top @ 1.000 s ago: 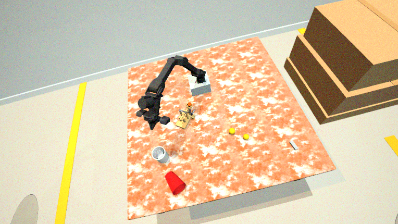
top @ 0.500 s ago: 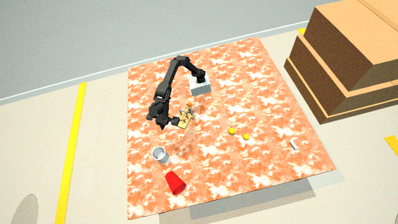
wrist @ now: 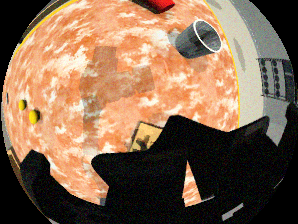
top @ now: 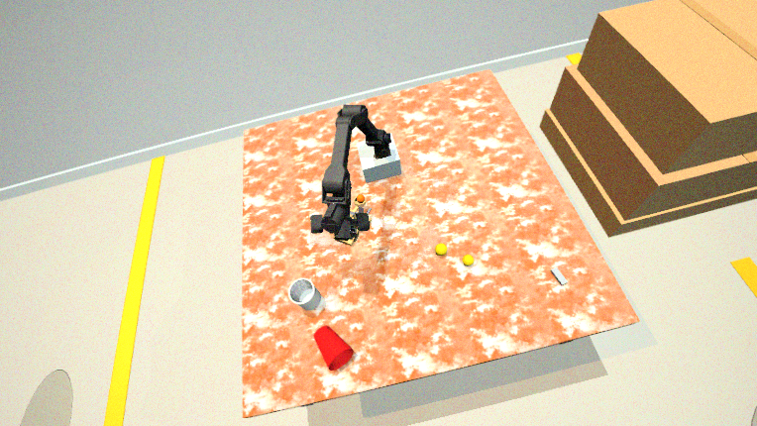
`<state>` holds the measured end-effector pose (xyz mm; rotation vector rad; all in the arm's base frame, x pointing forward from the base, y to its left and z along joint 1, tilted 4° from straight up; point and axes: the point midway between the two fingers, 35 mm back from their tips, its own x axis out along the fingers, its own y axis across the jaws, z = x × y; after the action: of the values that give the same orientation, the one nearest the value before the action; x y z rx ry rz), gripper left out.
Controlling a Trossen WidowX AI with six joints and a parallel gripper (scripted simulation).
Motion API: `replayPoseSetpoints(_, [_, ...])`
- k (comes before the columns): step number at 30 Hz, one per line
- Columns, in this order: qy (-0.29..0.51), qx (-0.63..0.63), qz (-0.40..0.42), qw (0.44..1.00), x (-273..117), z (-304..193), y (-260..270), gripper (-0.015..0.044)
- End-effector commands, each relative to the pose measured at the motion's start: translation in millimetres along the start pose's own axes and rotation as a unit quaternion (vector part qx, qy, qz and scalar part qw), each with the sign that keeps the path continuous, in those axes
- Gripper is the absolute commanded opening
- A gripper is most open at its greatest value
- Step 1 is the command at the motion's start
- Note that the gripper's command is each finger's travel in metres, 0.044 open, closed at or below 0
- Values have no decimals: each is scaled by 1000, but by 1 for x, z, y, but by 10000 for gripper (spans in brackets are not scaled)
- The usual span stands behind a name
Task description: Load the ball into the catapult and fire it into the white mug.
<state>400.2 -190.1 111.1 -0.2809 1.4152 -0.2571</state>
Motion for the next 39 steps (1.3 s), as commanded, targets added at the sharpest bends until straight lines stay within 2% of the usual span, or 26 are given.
replayPoseSetpoints(1, [33,-43,-1,999,2,-13,17,0])
replayPoseSetpoints(16, [174,-237,-3,956,5,-78,84,0])
replayPoseSetpoints(25, [250,-356,-9,900,-2,-118,111,0])
replayPoseSetpoints(35, [327,-480,-21,814,-15,-160,128,0])
replayPoseSetpoints(39, [332,-488,-22,807,-16,-163,129,0])
